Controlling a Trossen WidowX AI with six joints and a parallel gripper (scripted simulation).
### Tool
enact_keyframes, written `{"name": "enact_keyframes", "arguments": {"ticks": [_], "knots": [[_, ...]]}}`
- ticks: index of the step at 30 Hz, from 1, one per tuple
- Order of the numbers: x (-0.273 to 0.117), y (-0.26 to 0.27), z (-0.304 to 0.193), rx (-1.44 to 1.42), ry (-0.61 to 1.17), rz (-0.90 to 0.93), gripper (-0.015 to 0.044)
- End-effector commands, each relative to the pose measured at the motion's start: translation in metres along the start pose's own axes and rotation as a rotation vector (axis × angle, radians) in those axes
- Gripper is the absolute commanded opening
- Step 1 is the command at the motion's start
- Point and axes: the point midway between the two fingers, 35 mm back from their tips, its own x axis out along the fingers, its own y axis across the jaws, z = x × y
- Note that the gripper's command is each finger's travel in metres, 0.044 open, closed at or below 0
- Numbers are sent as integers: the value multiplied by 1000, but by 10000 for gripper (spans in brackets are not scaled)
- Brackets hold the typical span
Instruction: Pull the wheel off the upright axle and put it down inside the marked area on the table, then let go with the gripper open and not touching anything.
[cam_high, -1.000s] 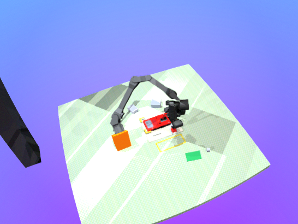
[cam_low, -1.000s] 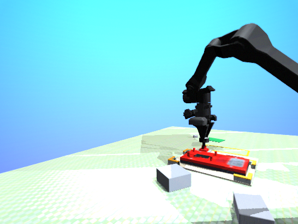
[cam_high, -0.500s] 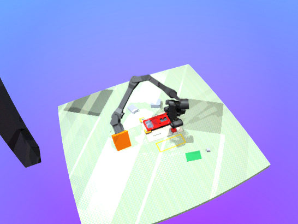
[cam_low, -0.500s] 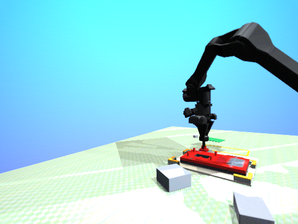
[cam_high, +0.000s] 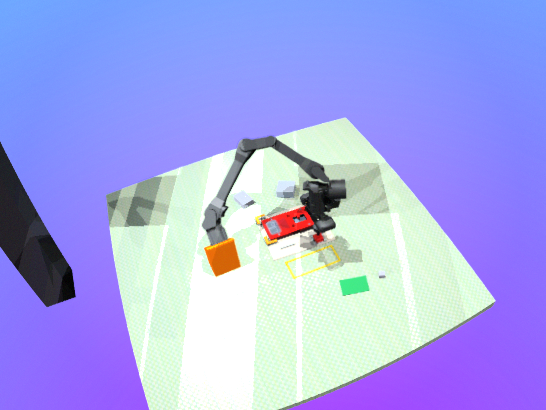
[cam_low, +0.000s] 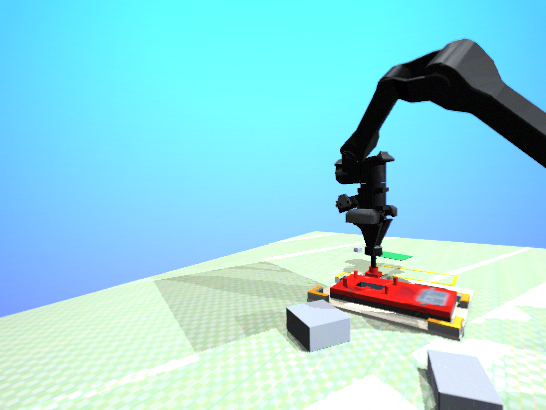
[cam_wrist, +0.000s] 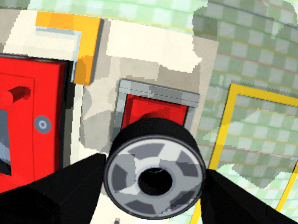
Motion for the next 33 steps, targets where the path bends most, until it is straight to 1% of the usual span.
{"name": "enact_keyframes", "arguments": {"ticks": [1,14,22,24,25,33], "knots": [[-2,-1,0,-4,1,-3,0],[-8,-1,0,-3,0,-3,0],[-40,1,-1,-3,0,-4,0],[-41,1,-1,-3,0,-4,0],[-31,0,-1,2,1,0,0],[-37,-41,-23,2,-1,-10,0]]}}
